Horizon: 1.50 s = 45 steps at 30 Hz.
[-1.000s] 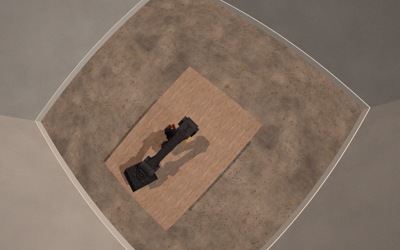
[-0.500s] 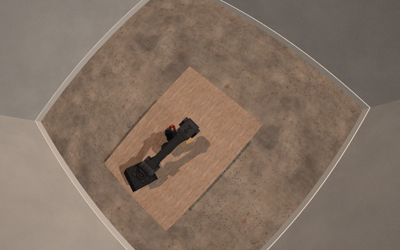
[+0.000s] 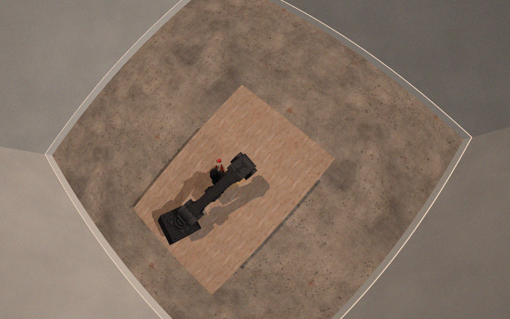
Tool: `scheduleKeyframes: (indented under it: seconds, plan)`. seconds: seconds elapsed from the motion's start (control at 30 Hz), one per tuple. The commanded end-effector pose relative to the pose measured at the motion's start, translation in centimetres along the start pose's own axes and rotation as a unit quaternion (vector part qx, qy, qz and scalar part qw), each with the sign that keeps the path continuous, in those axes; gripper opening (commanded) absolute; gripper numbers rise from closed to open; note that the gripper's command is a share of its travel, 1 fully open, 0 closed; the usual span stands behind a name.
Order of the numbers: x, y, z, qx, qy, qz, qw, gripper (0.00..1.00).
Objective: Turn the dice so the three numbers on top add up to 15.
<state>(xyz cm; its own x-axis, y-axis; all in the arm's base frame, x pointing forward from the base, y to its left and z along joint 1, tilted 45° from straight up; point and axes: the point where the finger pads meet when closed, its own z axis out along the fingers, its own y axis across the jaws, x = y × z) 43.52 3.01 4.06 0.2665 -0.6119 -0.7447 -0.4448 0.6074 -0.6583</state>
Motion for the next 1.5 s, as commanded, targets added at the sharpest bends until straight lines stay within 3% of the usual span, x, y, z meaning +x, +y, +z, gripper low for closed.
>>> scheduleKeyframes:
  seconds: [0.0,0.2,0.53,0.97,1.17,1.3,1.47]
  plan:
    - [-1.3,0.4,-0.9,-0.001,-0.006,-0.008,1.0,0.34]
    - [-1.7,1.2,-1.2,-0.012,0.0,0.003,1.0,0.34]
    - [-5.2,1.2,-3.2,-0.011,0.0,0.009,1.0,0.34]
    - [-6.1,1.1,-3.7,-0.009,0.002,0.005,1.0,0.34]
    - [-6.3,1.1,-3.4,-0.01,0.019,-0.002,1.0,0.34]
    - [-6.5,1.1,-3.3,-0.009,0.063,-0.006,0.998,0.34]
    - [-7.8,-0.2,-1.8,0.001,0.148,-0.011,0.989,0.34]
